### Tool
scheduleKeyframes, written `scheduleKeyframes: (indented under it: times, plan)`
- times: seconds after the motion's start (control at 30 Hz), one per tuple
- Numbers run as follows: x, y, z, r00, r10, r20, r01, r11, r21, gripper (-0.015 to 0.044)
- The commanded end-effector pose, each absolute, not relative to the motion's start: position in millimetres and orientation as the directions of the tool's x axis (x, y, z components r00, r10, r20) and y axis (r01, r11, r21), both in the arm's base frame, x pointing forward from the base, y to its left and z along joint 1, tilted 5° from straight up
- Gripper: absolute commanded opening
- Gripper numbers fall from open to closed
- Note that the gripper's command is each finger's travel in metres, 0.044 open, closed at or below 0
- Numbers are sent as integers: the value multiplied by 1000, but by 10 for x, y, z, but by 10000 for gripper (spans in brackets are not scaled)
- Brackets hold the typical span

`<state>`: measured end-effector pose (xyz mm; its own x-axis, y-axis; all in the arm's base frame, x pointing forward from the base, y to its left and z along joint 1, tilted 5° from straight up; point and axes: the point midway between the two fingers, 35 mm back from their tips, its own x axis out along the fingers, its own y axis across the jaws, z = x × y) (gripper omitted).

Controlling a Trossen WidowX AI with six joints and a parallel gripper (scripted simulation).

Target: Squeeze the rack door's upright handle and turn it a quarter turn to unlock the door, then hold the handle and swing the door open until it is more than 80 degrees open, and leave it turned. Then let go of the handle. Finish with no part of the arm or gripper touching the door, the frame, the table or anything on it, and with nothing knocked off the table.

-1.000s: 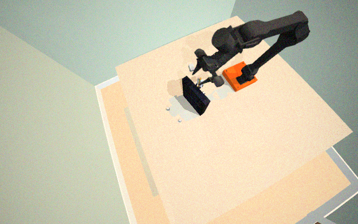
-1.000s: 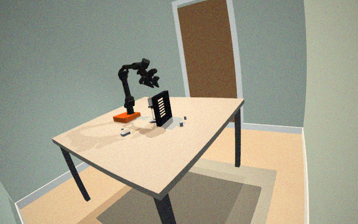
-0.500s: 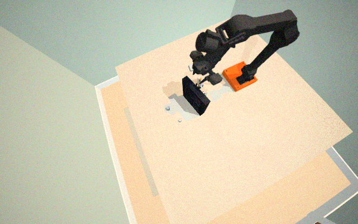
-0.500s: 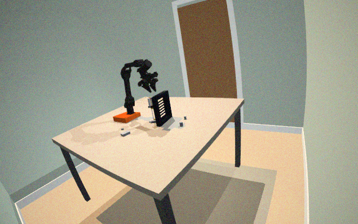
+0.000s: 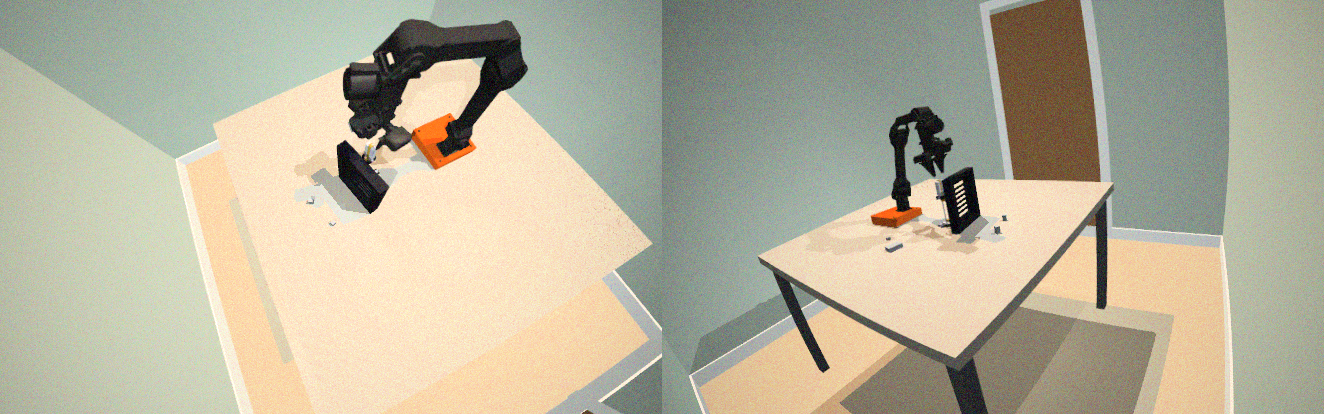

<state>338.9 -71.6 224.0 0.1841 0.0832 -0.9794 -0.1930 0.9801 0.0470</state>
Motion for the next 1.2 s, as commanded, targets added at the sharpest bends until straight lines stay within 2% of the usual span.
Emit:
scheduleKeyframes:
  times: [0.0,1.17]
  plan:
    - [3336,-736,2238,120,110,-987,-203,976,84,287]
    - [3383,-697,1749,46,83,-995,-201,977,72,287]
